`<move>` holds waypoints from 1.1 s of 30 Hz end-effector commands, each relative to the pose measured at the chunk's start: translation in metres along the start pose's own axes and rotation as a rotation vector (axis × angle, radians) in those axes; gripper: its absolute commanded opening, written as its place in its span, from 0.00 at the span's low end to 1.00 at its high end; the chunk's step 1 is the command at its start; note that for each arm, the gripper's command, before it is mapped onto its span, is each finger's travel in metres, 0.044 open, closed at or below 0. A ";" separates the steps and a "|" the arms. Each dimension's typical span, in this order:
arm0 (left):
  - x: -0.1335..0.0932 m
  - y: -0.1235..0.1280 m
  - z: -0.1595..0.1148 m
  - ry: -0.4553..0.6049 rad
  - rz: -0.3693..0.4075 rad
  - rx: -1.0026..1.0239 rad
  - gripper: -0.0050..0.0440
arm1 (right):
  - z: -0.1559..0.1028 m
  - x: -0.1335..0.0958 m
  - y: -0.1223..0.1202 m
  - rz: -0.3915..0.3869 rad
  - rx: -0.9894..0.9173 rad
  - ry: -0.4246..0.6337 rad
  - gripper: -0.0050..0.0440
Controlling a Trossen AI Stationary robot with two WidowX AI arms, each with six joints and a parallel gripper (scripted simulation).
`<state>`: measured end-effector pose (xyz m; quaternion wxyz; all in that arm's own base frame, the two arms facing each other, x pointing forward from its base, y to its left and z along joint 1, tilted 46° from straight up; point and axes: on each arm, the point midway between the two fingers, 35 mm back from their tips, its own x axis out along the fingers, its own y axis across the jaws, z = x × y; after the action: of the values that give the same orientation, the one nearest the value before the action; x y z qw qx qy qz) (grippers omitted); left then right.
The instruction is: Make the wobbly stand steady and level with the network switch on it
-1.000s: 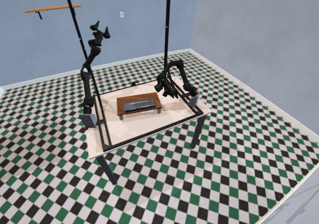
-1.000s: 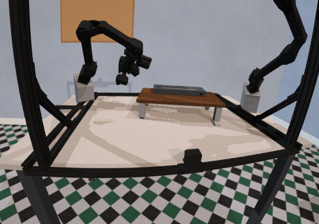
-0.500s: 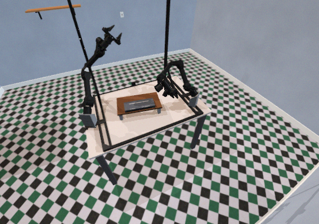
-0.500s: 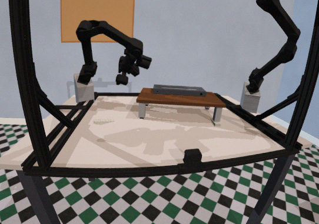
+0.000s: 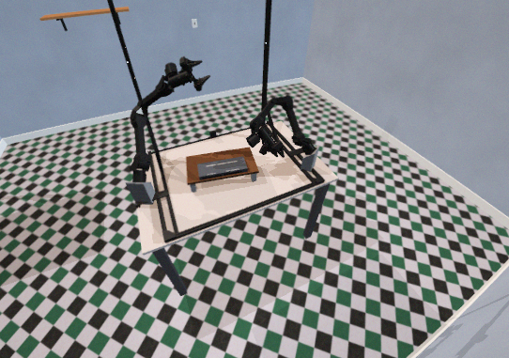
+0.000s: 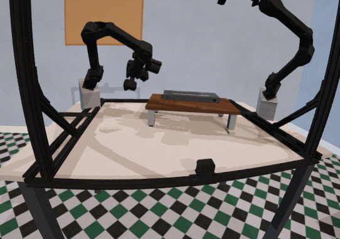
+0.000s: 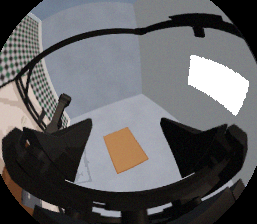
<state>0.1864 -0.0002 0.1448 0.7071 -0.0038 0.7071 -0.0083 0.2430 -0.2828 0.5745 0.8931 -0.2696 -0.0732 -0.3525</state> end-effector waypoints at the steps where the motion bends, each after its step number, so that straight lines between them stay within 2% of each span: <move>1: 0.000 0.000 0.000 0.000 0.000 0.000 1.00 | -0.057 0.004 0.027 0.102 0.006 0.158 1.00; 7: 0.000 0.000 0.000 0.000 0.000 0.000 1.00 | -0.146 -0.012 0.077 0.305 0.026 0.415 1.00; 13: 0.000 0.000 0.000 0.000 0.000 0.000 1.00 | -0.147 -0.012 0.078 0.305 0.026 0.415 1.00; 14: 0.000 0.000 0.000 0.000 0.000 0.000 1.00 | -0.154 -0.012 0.080 0.314 0.036 0.434 1.00; 19: 0.000 0.000 0.000 0.000 0.000 0.000 1.00 | -0.215 -0.045 0.124 0.494 0.073 0.624 1.00; 24: 0.000 0.000 0.000 0.000 0.000 0.000 1.00 | -0.262 -0.091 0.165 0.681 0.130 0.796 1.00; 31: 0.000 0.000 0.000 0.000 0.000 0.000 1.00 | -0.265 -0.093 0.167 0.687 0.140 0.810 1.00; 33: 0.000 0.000 0.000 0.000 0.000 0.000 1.00 | -0.279 -0.115 0.183 0.764 0.170 0.874 1.00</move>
<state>0.1864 -0.0002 0.1448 0.7070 -0.0038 0.7071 -0.0083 0.2695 -0.2667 0.2519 0.9302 -0.0628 0.3453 -0.1080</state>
